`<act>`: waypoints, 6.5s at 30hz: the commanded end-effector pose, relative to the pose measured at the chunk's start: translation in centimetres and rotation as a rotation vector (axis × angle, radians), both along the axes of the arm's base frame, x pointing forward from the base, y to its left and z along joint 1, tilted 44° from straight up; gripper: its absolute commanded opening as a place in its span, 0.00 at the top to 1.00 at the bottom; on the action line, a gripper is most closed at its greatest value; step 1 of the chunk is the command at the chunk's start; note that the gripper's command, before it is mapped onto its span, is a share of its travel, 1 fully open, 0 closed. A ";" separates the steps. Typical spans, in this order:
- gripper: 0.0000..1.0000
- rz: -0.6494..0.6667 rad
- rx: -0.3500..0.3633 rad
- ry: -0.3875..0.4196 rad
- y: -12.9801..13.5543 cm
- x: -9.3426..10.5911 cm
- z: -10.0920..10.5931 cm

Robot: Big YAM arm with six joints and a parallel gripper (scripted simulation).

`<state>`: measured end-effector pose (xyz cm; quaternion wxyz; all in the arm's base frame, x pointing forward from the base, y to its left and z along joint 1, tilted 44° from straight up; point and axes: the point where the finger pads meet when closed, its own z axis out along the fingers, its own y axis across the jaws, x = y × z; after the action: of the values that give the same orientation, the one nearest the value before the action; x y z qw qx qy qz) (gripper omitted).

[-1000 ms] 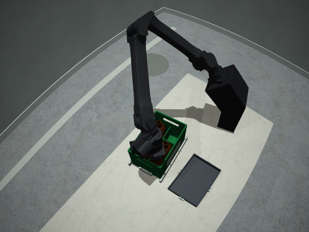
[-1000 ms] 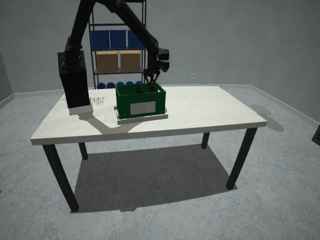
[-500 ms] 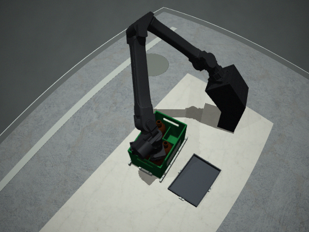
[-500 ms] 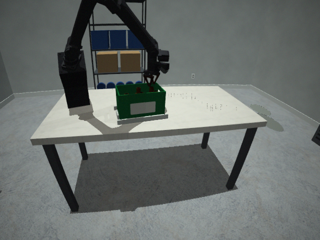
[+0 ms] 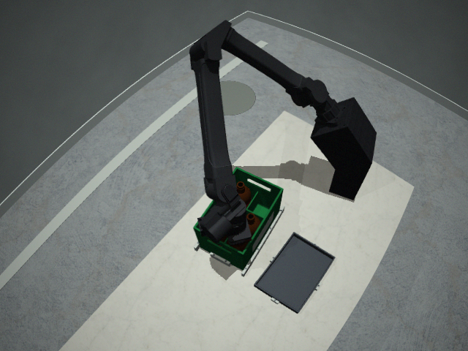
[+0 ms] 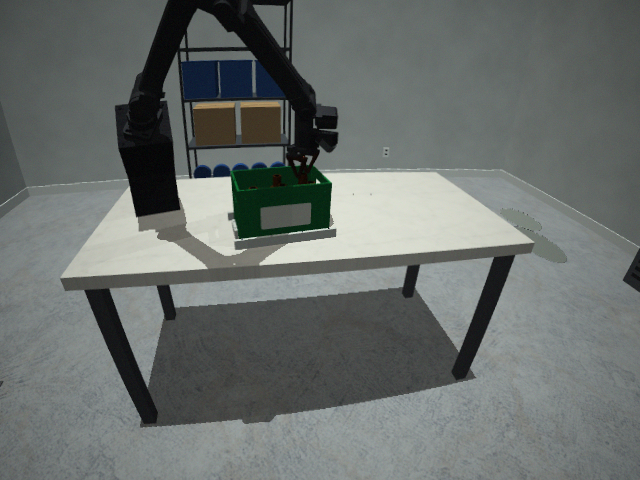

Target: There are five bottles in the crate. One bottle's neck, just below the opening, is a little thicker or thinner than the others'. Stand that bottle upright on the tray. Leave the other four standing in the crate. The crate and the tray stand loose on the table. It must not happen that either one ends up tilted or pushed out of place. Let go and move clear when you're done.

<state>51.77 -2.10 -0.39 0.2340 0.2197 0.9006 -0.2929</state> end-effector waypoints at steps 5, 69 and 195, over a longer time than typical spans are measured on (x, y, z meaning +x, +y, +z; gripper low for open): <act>0.39 0.000 0.000 0.004 -1.1 0.6 -0.9; 1.00 0.007 -0.001 -0.003 -1.3 0.9 -0.9; 0.39 0.021 0.011 -0.047 4.3 0.0 5.4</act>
<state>50.43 -0.14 2.08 0.2275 0.2106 0.9036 -0.2956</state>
